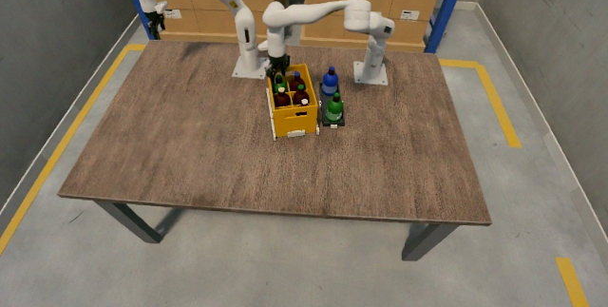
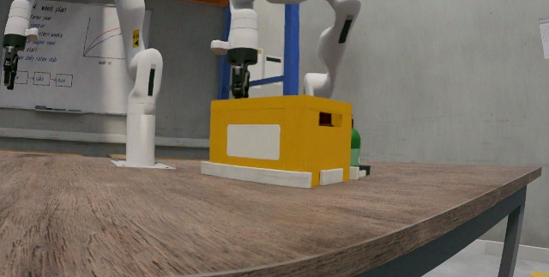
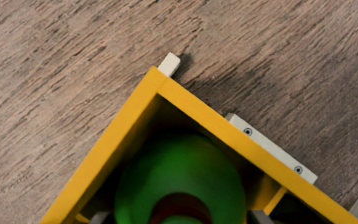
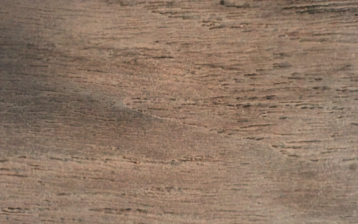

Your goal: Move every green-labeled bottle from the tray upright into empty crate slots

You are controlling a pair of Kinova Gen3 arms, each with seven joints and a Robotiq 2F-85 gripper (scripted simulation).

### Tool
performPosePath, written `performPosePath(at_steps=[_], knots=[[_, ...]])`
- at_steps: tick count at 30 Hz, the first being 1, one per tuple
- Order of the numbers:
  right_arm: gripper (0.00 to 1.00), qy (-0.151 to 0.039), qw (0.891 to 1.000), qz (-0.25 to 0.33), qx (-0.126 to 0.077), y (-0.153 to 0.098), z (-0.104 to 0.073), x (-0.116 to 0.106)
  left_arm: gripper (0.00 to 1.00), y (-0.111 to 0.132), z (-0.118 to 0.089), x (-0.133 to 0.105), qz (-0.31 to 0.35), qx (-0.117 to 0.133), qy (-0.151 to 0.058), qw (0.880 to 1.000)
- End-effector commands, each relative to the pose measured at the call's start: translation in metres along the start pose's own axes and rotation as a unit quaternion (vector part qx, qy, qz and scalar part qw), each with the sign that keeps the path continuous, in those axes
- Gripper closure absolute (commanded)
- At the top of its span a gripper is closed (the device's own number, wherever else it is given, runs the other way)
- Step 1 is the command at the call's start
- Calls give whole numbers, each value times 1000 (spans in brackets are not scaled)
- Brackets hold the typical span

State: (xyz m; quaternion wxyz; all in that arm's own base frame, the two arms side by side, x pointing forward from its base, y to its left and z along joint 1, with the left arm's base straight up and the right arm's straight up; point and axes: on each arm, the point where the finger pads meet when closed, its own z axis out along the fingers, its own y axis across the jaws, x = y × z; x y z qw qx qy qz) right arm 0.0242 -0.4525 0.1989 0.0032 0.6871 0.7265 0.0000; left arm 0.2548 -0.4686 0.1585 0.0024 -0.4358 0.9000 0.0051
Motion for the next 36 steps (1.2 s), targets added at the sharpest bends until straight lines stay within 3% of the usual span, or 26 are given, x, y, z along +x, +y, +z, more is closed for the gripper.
performPosePath(at_steps=[1, 17, 36], knots=[[2, 2, 1000, 4, 2, -2, -1, 3, 330, -2, -1, 2, -2, 5, 2, 1000], [2, 2, 1000, 4, 2, -2, -1, 3, 330, -3, -7, 2, -3, 5, 3, 1000], [2, 2, 1000, 4, 2, -2, -1, 3, 330, -3, -43, 1, -3, 5, 3, 1000]])
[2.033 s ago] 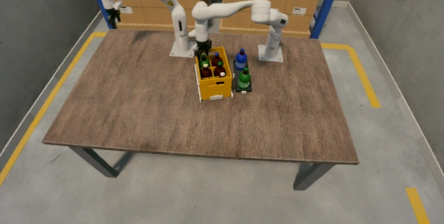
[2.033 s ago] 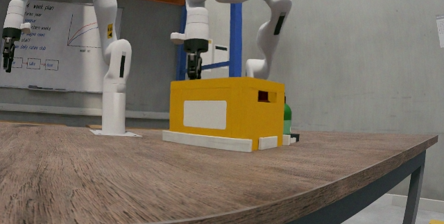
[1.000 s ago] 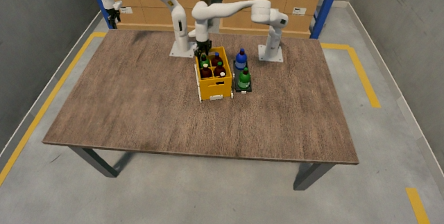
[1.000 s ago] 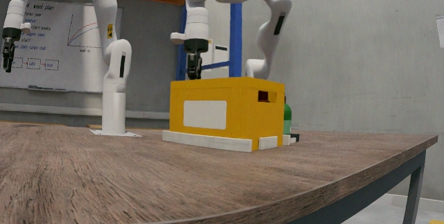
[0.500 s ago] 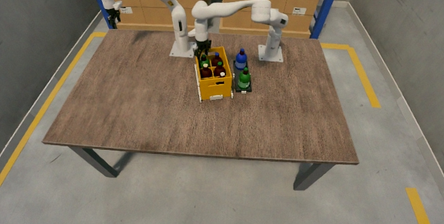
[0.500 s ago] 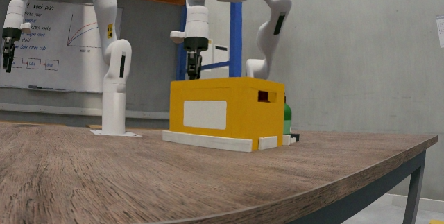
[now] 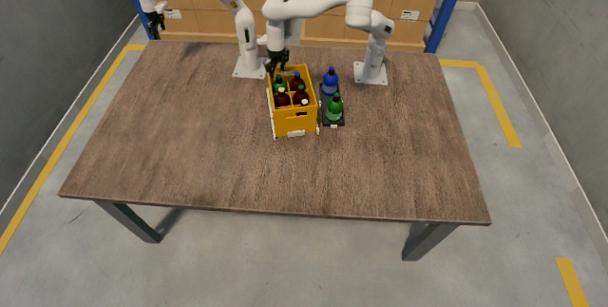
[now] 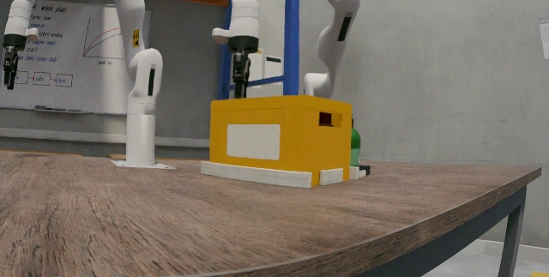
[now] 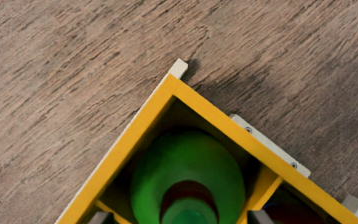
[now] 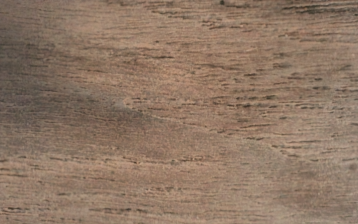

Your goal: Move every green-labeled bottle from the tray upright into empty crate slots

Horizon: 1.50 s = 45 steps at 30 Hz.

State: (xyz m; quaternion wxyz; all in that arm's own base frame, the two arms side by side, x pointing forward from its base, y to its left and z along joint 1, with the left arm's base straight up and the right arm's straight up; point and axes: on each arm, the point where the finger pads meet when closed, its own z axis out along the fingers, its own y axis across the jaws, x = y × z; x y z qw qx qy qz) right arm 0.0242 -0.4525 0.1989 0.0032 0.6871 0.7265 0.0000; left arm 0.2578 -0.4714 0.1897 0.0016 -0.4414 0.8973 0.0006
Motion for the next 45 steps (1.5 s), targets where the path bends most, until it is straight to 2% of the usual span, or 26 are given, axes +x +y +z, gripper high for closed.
performPosePath(at_steps=[1, 22, 35, 45], knots=[[2, 2, 1000, 4, 2, -2, -1, 3, 330, 1, -14, 1, 3, 1, 0, 1000], [2, 2, 1000, 4, 2, -2, -1, 3, 330, 1, -52, 1, 3, 1, 0, 1000], [2, 2, 1000, 4, 2, -2, -1, 3, 330, 2, -55, 1, 3, 1, 0, 1000], [2, 2, 1000, 4, 2, -2, -1, 3, 399, 2, -55, 1, 3, 1, 0, 1000]])
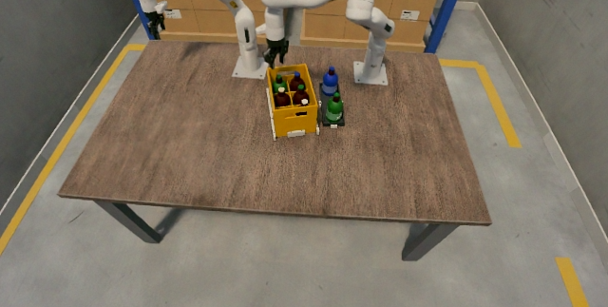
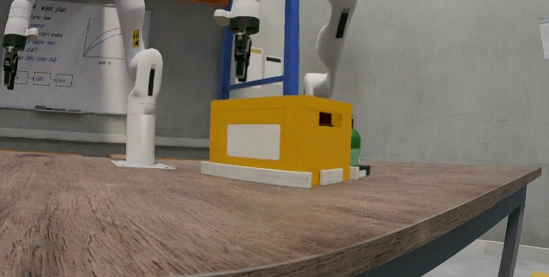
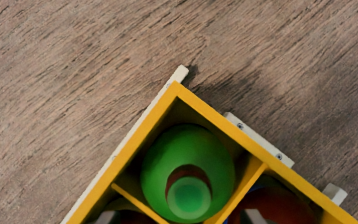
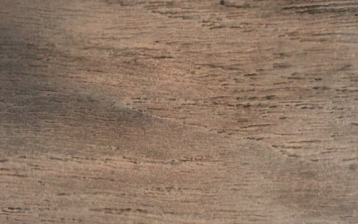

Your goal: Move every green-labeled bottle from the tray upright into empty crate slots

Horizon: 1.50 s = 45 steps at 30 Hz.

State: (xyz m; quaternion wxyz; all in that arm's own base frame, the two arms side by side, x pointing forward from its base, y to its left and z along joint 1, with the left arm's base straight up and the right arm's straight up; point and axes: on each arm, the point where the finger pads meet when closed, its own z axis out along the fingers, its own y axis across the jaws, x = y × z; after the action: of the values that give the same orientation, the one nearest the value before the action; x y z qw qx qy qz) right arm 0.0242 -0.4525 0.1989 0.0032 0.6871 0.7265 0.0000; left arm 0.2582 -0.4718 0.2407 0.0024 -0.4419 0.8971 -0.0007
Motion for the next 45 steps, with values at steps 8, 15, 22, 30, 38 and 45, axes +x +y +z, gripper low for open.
performPosePath(at_steps=[8, 15, 22, 30, 38, 45], knots=[[2, 2, 1000, 4, 2, -2, -1, 3, 449, 2, -4, 1, 4, -1, 0, 1000], [2, 2, 1000, 4, 2, -2, -1, 3, 487, 2, -4, 1, 4, -1, 0, 1000], [2, 2, 1000, 4, 2, -2, -1, 3, 533, 2, -4, 1, 4, -1, 0, 1000], [2, 2, 1000, 4, 2, -2, -1, 3, 571, 4, -3, -2, 6, -1, -1, 1000], [2, 2, 1000, 4, 2, -2, -1, 3, 629, 6, -3, -59, 6, -4, 2, 1000], [2, 2, 1000, 4, 2, -2, -1, 3, 673, 27, -4, -152, 12, -5, 4, 1000]])
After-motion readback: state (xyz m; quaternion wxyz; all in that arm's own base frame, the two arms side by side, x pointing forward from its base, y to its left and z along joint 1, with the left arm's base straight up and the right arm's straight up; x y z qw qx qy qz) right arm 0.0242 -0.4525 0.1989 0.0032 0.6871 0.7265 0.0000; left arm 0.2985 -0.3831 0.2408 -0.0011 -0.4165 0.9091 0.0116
